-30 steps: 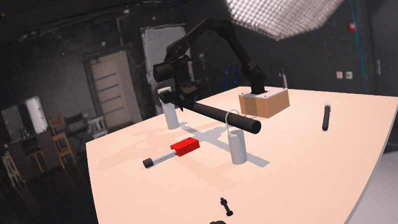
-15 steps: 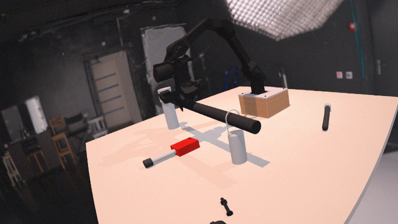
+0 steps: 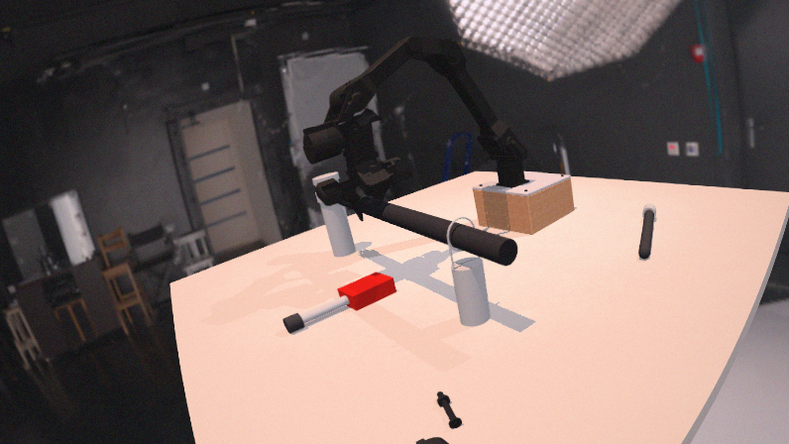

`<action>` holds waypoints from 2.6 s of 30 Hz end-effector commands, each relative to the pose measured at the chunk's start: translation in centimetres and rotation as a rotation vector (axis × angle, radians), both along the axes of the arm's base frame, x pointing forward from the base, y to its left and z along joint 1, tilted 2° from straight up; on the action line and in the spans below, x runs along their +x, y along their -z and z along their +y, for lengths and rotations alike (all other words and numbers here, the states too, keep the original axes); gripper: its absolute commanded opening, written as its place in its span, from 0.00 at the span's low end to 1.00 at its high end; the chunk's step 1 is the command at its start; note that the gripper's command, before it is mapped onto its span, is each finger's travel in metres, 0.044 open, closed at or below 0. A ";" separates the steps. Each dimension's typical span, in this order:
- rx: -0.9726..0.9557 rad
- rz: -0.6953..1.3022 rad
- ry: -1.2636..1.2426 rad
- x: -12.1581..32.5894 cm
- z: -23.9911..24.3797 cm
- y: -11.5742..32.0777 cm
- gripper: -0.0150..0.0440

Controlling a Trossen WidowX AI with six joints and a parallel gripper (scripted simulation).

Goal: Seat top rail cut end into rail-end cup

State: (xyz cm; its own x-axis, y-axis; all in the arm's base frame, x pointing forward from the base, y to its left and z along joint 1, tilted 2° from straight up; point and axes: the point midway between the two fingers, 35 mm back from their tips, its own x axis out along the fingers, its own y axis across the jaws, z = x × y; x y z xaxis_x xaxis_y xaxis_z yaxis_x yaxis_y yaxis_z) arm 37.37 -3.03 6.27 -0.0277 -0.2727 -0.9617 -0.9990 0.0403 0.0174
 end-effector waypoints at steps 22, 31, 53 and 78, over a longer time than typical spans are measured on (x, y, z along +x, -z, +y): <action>-0.007 -0.001 0.000 0.0 -1.1 -0.2 0.25; -0.008 -0.001 0.000 0.0 -1.5 -0.2 0.25; -0.008 -0.001 0.000 0.1 -2.2 -0.3 0.25; -0.009 -0.001 0.000 0.2 -3.1 -0.5 0.25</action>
